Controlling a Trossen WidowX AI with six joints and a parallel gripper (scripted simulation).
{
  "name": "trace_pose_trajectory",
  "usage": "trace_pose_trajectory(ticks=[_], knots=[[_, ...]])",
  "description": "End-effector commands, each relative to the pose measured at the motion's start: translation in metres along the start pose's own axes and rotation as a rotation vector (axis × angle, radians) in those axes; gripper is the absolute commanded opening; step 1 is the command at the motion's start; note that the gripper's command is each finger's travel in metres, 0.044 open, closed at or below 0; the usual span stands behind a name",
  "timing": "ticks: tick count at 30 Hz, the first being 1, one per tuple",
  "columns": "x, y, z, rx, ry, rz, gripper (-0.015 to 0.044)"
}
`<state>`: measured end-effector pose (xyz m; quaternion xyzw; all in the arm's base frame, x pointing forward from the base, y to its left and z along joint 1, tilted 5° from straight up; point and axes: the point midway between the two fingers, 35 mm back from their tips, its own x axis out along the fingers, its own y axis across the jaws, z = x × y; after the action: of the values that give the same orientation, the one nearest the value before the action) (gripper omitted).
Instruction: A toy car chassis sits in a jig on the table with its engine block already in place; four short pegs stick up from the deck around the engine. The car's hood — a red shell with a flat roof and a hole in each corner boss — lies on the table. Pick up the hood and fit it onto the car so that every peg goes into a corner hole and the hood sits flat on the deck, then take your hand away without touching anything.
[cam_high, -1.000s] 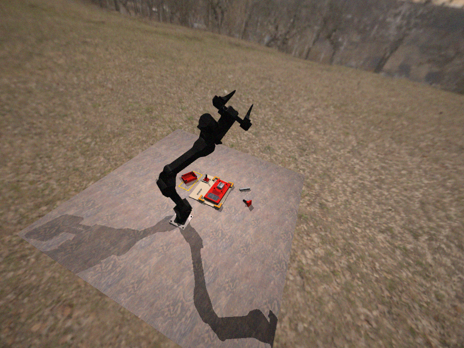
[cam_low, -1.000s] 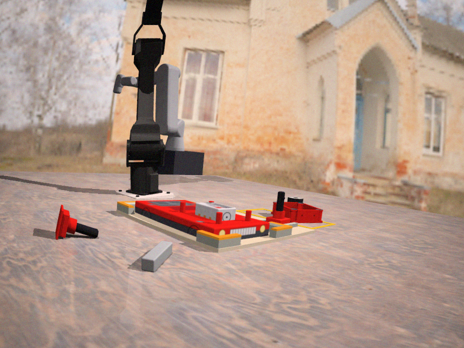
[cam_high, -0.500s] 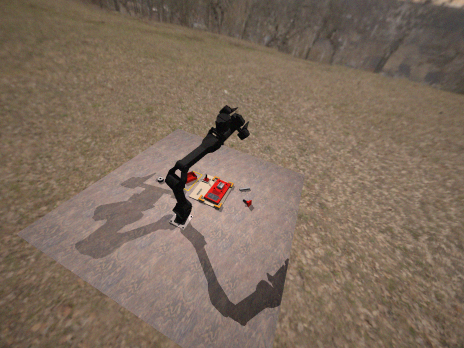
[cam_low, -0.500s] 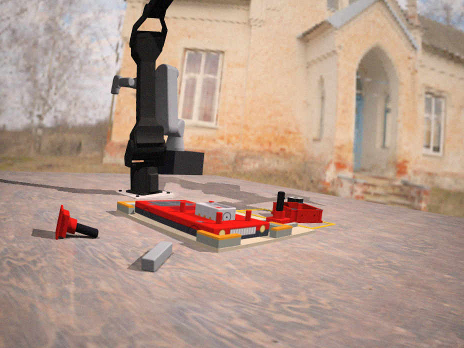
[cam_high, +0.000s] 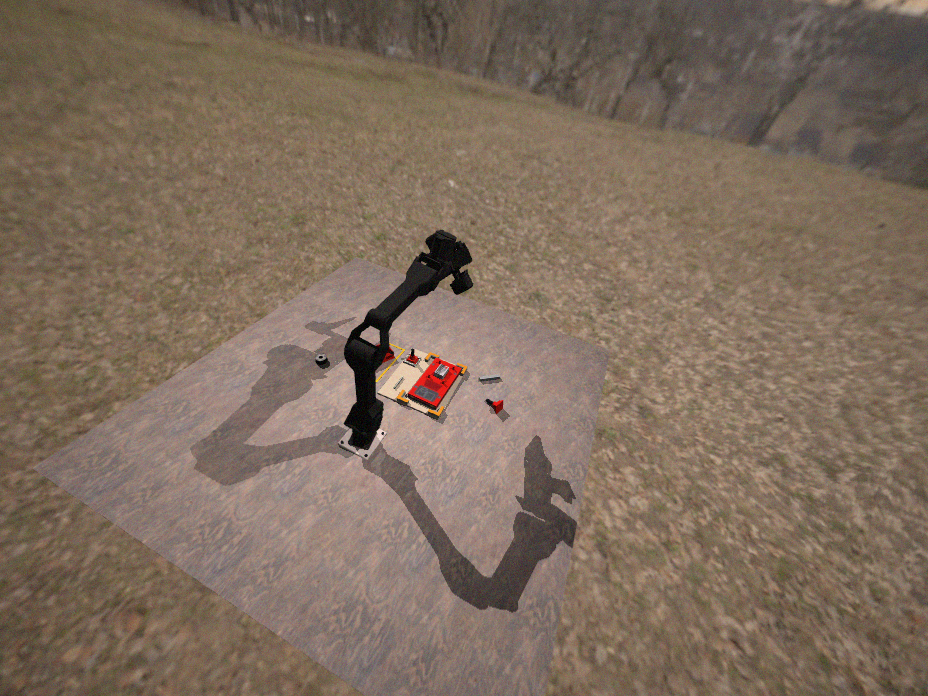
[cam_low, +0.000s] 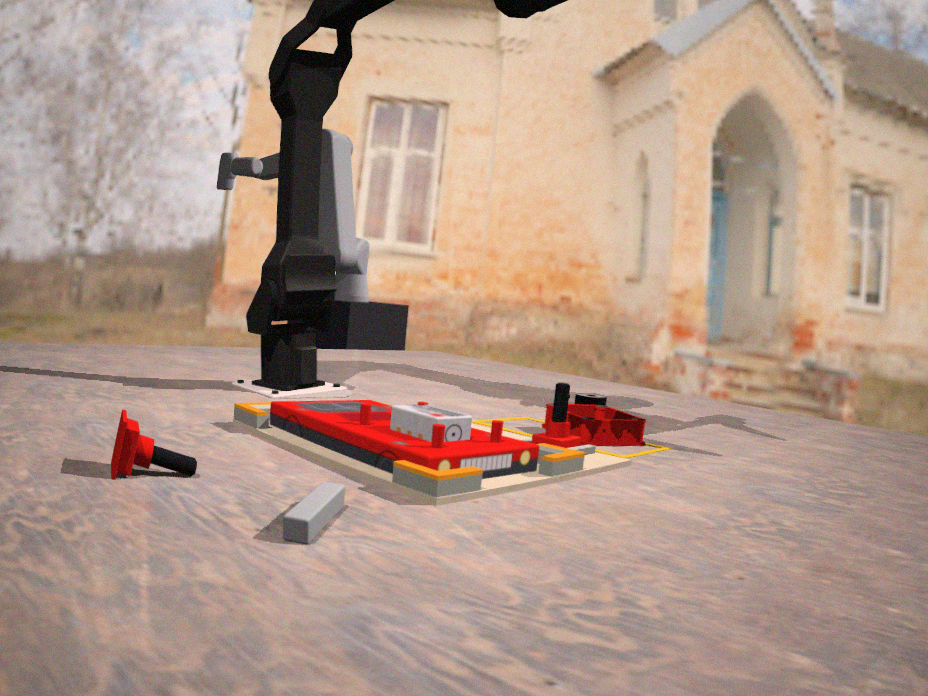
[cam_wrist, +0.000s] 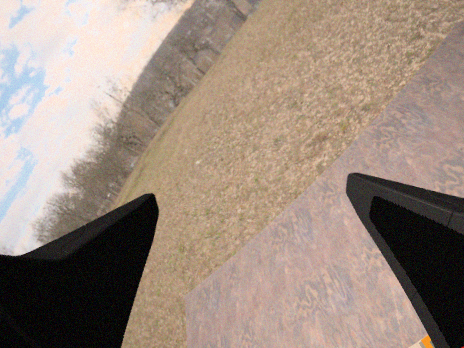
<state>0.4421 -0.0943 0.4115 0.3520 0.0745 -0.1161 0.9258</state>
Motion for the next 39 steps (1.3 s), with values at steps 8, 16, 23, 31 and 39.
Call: trace_pose_trajectory(ticks=[8, 16, 23, 31, 39], knots=[[0.030, -0.019, -0.136, 0.027, 0.400, -0.205, 0.0440], [0.017, -0.036, -0.234, -0.017, 0.680, -0.396, 0.0440], [-0.017, -0.054, -0.309, -0.104, 0.907, -0.600, 0.0440], [-0.065, -0.073, -0.360, -0.228, 1.078, -0.806, 0.0440], [-0.065, -0.073, -0.361, -0.228, 1.078, -0.806, 0.0440]])
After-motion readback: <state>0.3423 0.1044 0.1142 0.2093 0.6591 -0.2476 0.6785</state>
